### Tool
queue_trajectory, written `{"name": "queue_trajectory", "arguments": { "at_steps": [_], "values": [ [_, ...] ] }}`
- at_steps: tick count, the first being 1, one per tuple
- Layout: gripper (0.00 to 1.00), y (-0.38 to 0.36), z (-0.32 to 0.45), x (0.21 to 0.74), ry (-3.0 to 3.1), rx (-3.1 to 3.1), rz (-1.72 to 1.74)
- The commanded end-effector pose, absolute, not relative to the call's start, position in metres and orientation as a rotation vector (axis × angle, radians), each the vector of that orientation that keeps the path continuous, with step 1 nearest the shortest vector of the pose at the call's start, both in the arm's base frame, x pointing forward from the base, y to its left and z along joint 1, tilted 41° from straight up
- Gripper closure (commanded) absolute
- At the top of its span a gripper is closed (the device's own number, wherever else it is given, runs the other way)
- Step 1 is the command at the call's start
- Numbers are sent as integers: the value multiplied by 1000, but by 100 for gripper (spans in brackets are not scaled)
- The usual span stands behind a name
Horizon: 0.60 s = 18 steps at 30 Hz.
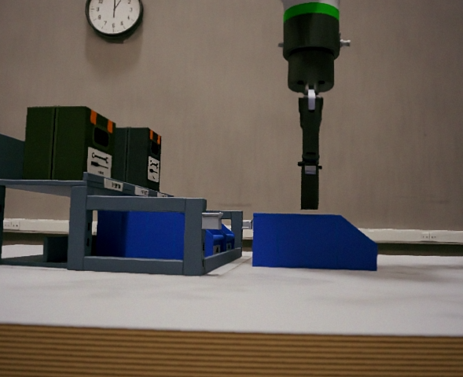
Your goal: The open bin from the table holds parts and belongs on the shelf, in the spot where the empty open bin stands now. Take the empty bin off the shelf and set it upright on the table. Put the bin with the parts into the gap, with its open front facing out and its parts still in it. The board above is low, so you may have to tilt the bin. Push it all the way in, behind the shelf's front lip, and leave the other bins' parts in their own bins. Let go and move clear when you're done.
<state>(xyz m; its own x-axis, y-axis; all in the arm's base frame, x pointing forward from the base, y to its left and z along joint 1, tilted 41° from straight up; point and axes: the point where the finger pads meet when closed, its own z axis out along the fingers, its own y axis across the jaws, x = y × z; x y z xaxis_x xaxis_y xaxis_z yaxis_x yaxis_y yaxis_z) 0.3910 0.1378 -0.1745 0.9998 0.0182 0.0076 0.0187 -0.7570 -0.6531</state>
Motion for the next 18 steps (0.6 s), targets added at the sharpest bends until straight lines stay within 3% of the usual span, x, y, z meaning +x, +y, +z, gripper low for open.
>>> {"name": "queue_trajectory", "arguments": {
  "at_steps": [1, 18],
  "values": [
    [76, 137, -174, 392, -25, -2430, -2],
    [76, 138, -176, 392, -25, -2430, -2]
  ]
}}
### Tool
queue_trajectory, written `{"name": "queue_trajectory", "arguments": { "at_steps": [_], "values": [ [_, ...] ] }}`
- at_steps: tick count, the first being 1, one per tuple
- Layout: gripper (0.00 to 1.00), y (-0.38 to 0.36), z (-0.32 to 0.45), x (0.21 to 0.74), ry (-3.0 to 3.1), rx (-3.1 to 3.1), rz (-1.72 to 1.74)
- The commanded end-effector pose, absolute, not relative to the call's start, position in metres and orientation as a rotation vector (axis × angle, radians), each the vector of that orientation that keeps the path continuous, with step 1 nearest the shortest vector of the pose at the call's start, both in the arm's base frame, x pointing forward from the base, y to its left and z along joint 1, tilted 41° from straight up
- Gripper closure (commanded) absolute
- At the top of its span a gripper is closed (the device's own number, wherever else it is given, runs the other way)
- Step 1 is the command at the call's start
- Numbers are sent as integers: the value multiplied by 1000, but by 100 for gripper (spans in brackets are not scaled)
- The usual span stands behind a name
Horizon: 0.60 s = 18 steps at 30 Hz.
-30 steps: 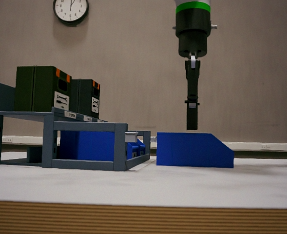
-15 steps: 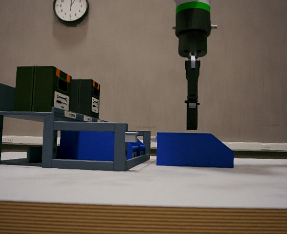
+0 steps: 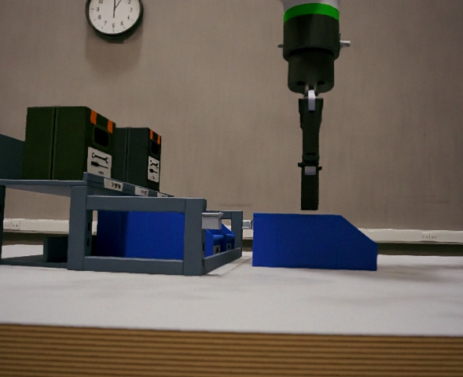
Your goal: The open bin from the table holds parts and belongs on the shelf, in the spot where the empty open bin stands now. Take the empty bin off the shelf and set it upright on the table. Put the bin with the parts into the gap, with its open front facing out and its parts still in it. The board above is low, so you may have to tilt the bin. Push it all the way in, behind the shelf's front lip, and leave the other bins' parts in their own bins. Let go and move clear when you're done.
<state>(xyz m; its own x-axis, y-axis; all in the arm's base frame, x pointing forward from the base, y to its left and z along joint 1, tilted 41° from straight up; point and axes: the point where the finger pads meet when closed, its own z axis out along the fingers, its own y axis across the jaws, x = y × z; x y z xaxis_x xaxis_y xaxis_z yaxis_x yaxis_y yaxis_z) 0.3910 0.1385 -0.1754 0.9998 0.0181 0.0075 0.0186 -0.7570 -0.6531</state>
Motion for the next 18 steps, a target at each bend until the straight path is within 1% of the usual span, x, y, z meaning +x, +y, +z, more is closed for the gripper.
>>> {"name": "queue_trajectory", "arguments": {
  "at_steps": [1, 18],
  "values": [
    [76, 139, -176, 392, -25, -2430, -2],
    [76, 151, -190, 391, -25, -2430, -2]
  ]
}}
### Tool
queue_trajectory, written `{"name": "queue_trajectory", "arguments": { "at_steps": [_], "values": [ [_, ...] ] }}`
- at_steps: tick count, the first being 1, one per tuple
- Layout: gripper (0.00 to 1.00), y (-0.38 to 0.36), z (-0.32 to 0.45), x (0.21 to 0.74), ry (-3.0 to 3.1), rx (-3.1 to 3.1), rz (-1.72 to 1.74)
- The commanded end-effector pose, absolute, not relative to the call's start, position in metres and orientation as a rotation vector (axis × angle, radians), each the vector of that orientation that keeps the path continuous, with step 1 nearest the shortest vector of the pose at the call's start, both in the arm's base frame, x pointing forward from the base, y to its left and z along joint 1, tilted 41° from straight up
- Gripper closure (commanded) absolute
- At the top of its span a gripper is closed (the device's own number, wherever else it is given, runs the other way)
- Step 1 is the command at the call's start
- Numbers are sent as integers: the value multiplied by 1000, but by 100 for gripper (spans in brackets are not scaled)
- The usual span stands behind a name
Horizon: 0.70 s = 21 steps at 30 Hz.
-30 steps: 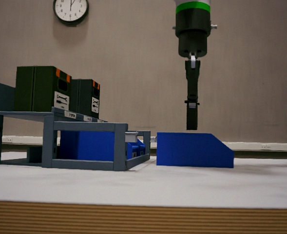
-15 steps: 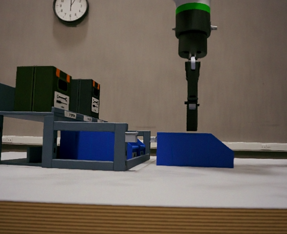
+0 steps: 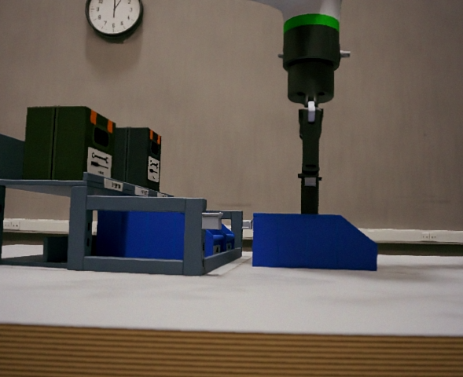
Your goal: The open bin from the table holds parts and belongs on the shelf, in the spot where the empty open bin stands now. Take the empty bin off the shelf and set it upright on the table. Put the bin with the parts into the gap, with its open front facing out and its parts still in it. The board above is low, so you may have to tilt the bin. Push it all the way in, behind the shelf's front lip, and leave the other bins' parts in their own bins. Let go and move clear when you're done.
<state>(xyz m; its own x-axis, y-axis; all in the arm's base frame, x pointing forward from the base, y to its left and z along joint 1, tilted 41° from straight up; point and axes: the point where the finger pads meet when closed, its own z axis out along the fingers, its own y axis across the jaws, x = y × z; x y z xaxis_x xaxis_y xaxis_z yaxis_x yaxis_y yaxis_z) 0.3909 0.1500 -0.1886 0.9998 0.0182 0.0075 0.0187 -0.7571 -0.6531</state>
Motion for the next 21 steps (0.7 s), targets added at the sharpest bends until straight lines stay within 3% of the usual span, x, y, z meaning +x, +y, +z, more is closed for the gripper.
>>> {"name": "queue_trajectory", "arguments": {
  "at_steps": [1, 21],
  "values": [
    [76, 152, -191, 391, -25, -2430, -2],
    [76, 165, -206, 391, -25, -2430, -2]
  ]
}}
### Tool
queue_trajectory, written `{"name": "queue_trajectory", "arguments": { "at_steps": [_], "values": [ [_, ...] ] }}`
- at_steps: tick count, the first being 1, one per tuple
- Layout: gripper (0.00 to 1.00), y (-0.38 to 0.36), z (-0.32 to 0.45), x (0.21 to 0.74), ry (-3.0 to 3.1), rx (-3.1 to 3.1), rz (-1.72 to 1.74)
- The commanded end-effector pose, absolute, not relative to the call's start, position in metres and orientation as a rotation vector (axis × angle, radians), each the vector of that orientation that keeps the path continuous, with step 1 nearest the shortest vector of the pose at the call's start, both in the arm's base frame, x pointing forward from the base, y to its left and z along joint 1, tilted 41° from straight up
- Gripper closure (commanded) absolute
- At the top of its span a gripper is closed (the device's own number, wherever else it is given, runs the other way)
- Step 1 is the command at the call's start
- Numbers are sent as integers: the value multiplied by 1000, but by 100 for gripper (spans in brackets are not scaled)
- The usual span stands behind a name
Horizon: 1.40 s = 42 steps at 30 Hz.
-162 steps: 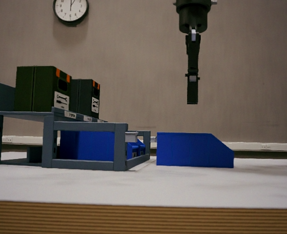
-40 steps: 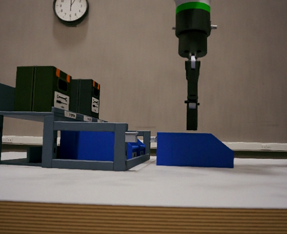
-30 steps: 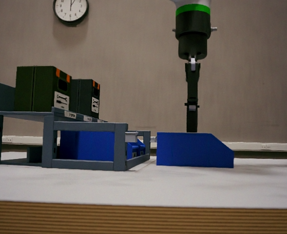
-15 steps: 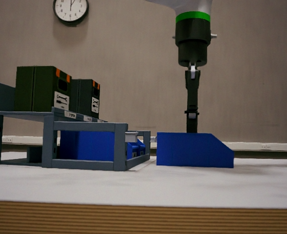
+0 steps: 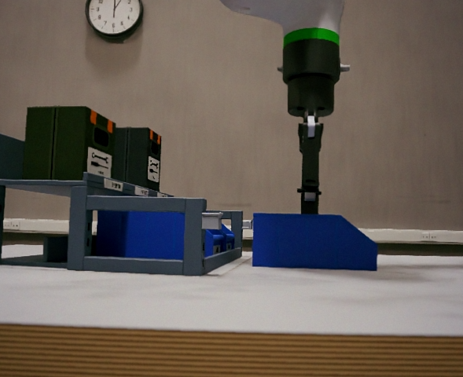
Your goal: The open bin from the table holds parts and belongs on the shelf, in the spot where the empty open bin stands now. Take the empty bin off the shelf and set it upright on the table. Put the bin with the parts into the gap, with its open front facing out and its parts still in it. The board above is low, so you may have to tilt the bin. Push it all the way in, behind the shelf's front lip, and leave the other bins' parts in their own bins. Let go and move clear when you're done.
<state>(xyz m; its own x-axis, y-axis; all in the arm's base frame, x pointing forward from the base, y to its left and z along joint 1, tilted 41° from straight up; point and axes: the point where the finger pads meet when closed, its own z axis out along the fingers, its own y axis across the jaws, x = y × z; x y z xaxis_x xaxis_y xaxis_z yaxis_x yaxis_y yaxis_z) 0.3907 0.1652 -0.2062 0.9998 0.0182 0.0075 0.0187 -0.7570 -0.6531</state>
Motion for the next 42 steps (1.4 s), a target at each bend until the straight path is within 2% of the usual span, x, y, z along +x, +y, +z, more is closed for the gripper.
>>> {"name": "queue_trajectory", "arguments": {
  "at_steps": [1, 20, 21, 42],
  "values": [
    [76, 165, -206, 391, -25, -2430, -2],
    [76, 166, -207, 391, -25, -2430, -2],
    [90, 166, -207, 391, -25, -2430, -2],
    [90, 166, -207, 391, -25, -2430, -2]
  ]
}}
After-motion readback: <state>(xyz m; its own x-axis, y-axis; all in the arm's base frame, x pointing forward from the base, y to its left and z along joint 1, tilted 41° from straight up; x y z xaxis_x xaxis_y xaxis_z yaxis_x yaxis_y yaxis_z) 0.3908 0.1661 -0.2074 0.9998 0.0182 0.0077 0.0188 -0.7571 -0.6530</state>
